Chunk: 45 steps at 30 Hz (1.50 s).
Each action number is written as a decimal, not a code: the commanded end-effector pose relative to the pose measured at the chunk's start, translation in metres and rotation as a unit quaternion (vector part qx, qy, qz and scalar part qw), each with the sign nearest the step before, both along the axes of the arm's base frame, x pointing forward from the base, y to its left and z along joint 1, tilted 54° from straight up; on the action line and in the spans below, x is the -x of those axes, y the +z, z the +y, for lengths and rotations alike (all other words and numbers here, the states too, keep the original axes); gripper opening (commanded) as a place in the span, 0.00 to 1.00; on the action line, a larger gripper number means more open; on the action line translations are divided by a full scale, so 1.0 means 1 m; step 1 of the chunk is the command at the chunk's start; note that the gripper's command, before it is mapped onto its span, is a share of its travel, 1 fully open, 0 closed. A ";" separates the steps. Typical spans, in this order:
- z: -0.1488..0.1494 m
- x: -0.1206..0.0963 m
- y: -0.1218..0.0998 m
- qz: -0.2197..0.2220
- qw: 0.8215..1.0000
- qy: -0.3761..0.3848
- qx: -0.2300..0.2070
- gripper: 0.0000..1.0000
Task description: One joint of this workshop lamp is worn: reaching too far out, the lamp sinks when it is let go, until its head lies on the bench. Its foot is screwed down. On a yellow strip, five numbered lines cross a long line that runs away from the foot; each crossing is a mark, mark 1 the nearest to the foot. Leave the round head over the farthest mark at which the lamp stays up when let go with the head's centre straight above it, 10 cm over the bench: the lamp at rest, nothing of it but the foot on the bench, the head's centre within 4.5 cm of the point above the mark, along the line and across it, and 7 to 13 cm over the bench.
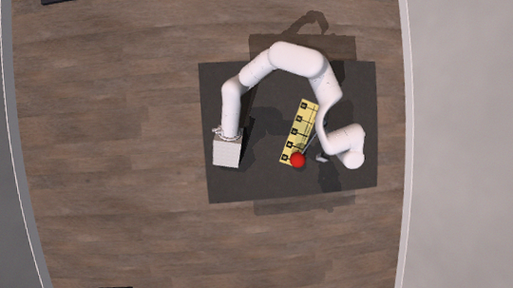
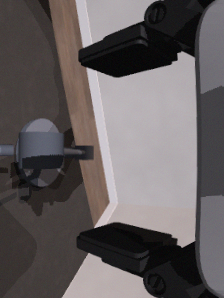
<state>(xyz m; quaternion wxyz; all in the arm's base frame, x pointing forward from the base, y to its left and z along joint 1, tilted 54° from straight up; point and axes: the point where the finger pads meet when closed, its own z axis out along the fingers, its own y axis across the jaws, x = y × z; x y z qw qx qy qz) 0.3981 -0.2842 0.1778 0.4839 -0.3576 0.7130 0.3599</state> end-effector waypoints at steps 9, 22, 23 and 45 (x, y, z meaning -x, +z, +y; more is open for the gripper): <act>0.001 -0.001 0.000 0.000 1.000 -0.001 0.002 1.00; 0.002 0.008 -0.048 0.000 1.000 -0.001 0.001 1.00; 0.002 0.009 -0.054 0.000 1.000 -0.001 0.001 1.00; 0.005 0.029 -0.155 0.001 1.000 -0.001 0.000 1.00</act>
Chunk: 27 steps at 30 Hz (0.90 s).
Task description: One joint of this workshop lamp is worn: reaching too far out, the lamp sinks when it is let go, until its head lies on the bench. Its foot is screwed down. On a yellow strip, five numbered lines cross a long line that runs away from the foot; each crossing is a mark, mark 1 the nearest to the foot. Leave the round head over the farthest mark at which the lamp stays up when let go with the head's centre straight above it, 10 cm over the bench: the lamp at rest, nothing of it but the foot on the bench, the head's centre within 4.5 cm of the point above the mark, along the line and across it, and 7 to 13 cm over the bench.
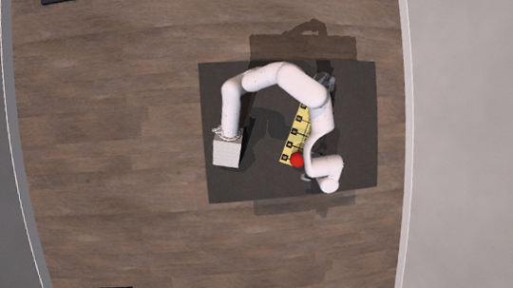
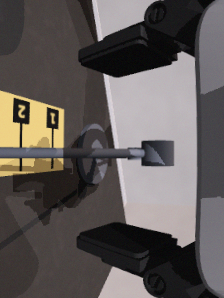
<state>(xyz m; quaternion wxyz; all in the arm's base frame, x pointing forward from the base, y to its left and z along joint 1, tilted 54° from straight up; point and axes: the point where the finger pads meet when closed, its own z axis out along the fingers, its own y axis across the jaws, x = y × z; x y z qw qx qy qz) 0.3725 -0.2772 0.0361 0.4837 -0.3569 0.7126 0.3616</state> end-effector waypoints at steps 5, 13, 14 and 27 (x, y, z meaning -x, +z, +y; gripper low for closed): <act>0.005 -0.001 -0.016 0.000 1.000 -0.001 0.002 1.00; 0.023 -0.010 -0.020 0.000 1.000 -0.001 0.002 1.00; 0.025 -0.011 -0.021 0.000 1.000 -0.001 0.002 1.00; 0.049 -0.023 -0.030 0.000 1.000 -0.001 0.002 1.00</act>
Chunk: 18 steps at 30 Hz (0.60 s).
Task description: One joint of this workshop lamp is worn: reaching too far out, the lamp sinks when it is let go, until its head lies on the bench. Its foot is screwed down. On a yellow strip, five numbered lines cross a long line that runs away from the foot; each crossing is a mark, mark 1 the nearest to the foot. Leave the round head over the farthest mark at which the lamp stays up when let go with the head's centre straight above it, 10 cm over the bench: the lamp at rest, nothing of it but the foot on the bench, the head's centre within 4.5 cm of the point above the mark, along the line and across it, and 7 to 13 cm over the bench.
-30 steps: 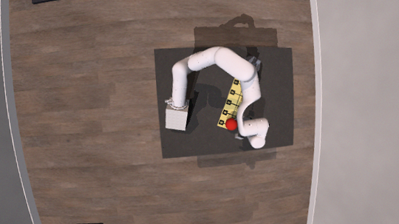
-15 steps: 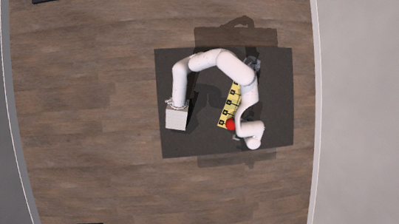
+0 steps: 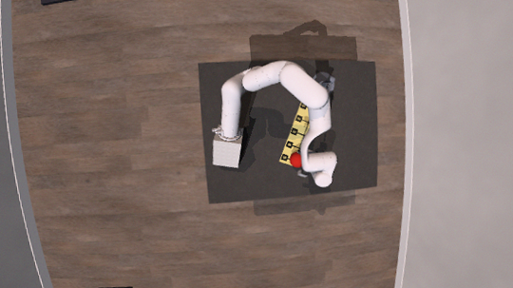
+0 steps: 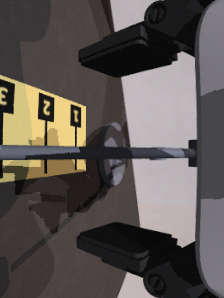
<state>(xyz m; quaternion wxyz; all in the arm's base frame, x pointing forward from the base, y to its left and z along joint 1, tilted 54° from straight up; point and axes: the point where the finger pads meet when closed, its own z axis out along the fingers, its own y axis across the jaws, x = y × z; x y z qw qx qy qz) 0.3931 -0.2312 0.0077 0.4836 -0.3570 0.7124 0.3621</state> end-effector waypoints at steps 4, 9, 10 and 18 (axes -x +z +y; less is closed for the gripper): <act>0.012 -0.007 -0.005 -0.001 1.000 -0.001 0.002 1.00; 0.019 -0.010 -0.008 -0.001 1.000 -0.001 0.002 1.00; 0.021 -0.011 -0.009 -0.001 1.000 -0.001 0.002 1.00; 0.038 -0.020 -0.016 -0.001 1.000 -0.001 0.002 1.00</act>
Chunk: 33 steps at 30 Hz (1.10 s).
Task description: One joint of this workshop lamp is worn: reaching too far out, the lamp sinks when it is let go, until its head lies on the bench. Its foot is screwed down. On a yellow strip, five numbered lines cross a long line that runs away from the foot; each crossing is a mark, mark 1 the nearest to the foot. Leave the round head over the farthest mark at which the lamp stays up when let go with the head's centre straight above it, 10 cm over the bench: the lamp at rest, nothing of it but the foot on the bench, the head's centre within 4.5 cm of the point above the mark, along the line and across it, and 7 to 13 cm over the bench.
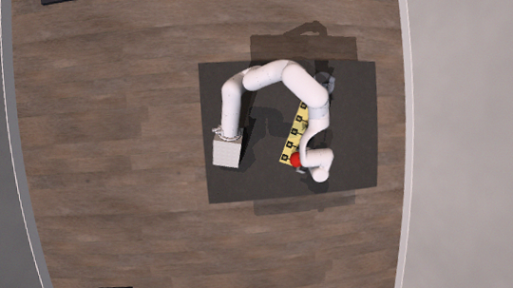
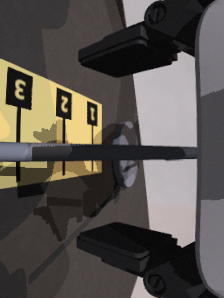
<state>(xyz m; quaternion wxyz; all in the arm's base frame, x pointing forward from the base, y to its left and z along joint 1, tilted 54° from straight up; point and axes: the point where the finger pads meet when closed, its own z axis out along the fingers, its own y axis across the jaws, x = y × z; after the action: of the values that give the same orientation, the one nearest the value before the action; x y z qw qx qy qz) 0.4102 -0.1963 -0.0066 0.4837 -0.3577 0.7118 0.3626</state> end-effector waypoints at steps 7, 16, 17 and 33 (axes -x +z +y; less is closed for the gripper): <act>0.016 -0.009 -0.007 0.000 1.000 -0.001 0.002 1.00; 0.018 -0.010 -0.008 0.000 1.000 -0.002 0.002 1.00; 0.018 -0.010 -0.008 0.000 1.000 -0.002 0.002 1.00; 0.019 -0.011 -0.009 -0.001 1.000 -0.002 0.003 0.00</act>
<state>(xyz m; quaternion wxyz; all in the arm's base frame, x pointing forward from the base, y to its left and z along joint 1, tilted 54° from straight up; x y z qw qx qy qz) 0.4216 -0.1745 -0.0160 0.4838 -0.3576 0.7122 0.3616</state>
